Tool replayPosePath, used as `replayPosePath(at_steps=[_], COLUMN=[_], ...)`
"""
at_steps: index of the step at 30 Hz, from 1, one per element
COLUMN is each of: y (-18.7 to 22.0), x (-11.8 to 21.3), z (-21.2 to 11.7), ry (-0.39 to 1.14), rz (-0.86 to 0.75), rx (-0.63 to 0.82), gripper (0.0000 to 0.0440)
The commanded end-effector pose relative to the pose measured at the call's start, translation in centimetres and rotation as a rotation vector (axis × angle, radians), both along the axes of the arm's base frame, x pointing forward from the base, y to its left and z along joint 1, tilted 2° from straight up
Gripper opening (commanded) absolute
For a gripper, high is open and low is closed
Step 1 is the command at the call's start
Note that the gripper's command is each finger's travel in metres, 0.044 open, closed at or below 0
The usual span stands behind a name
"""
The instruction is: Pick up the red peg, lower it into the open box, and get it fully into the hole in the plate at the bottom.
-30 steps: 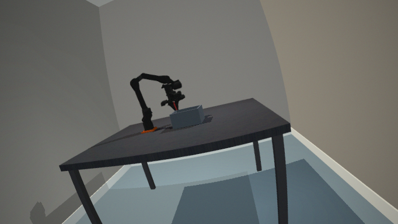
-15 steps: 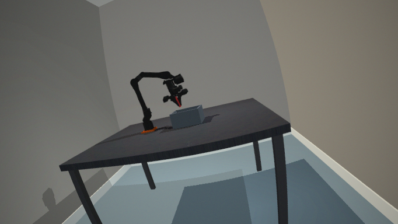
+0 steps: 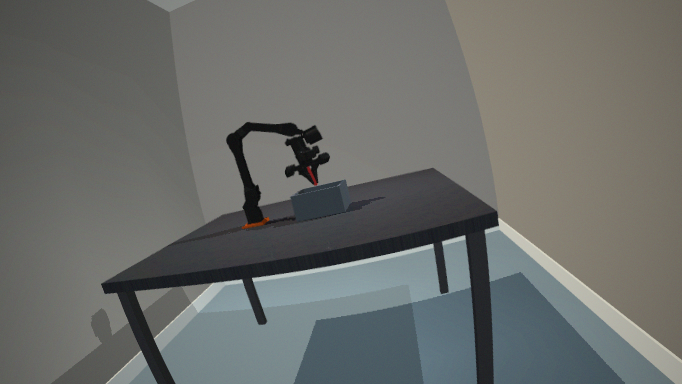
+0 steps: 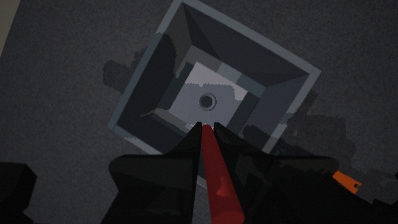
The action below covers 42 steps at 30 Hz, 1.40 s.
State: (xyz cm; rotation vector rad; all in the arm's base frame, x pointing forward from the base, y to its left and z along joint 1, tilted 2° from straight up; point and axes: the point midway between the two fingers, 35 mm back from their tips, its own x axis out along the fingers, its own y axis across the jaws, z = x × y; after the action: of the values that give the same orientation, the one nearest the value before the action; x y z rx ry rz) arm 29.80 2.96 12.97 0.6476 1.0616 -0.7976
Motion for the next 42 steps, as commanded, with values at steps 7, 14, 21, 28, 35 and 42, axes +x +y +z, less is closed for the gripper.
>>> replayPosePath(at_steps=[7,14,21,28,35,42], y=[-2.2,-3.0,-3.3,-4.1,-4.1,-4.1], x=[1.5,1.9,2.2,2.7,4.3,5.9], z=[-1.9,-3.7,-5.4,-5.4,-3.7,-2.2], ry=[0.047,0.086,0.127,0.155,0.153,0.174], rz=[0.051,0.111,0.169,0.199,0.216,0.212], rx=[0.009,0.026,0.05,0.054,0.077,0.108], gripper=[0.0002,0.0,0.0074,0.0144,0.0156,0.0178])
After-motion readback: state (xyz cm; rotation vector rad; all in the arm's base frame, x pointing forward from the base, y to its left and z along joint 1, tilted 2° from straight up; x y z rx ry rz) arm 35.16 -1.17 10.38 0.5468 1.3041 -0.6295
